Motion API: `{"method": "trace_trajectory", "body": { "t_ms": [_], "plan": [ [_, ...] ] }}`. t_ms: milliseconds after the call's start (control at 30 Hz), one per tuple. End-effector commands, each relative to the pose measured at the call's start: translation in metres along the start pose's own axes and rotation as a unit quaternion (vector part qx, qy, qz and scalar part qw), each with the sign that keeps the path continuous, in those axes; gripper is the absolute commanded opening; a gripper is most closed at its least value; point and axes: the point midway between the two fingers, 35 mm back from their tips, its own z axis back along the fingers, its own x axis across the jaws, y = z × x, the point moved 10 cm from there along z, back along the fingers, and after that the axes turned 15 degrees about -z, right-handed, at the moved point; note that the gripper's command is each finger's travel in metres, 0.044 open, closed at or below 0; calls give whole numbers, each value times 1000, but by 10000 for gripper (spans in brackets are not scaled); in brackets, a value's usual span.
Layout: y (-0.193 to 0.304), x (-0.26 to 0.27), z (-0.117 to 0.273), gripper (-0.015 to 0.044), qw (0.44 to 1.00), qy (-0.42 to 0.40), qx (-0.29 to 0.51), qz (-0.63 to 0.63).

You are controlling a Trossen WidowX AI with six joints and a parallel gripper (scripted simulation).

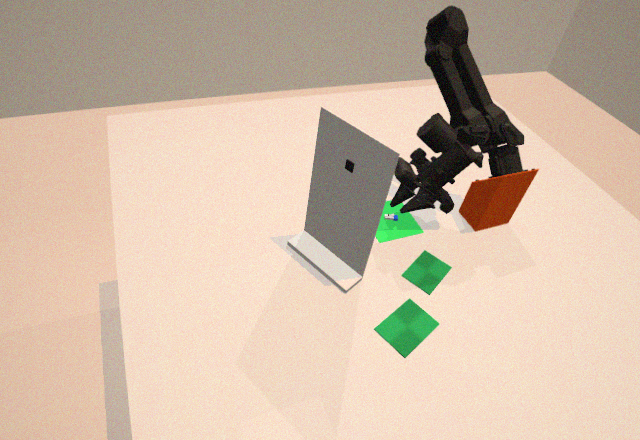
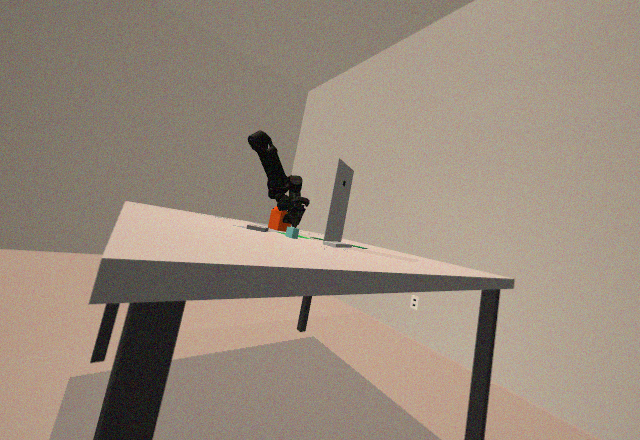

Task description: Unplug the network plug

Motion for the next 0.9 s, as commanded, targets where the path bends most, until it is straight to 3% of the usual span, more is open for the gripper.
{"method": "trace_trajectory", "body": {
  "t_ms": [0, 867],
  "plan": [
    [0, -1, 2, 156, 1000, 1, -2, -1],
    [10, 7, 9, 156, 1000, 12, 4, -5]
  ]
}}
